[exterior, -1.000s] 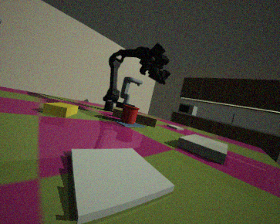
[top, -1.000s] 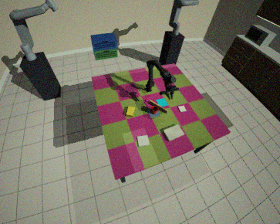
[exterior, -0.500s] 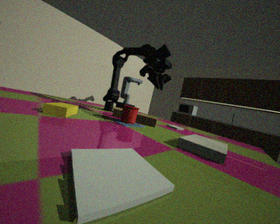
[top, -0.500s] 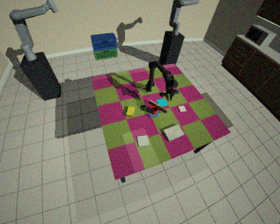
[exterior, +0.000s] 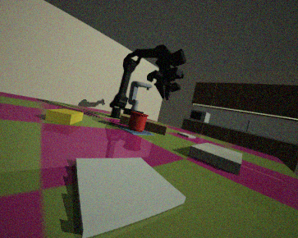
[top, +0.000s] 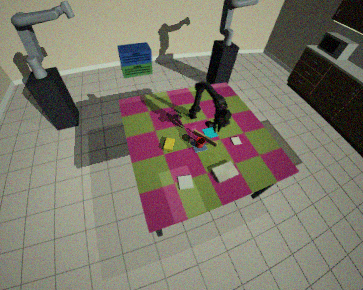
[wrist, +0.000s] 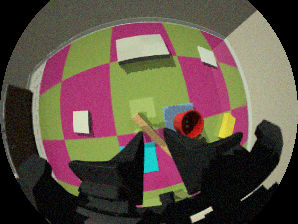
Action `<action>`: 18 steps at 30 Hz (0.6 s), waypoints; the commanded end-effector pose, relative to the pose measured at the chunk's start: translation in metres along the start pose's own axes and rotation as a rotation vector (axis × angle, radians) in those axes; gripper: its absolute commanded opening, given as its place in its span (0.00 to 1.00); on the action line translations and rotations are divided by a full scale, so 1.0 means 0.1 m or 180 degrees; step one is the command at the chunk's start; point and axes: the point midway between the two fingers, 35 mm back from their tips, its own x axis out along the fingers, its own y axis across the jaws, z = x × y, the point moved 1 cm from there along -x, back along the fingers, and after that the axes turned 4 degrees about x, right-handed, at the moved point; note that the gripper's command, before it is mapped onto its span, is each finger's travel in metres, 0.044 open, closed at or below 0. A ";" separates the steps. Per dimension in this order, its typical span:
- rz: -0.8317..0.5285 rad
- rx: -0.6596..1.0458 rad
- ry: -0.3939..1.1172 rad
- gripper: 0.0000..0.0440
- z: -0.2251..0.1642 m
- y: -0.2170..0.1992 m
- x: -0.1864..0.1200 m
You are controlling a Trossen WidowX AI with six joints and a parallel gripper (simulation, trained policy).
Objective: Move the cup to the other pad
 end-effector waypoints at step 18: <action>-0.0253 -0.0375 0.0843 0.26 -0.15 -0.41 0.32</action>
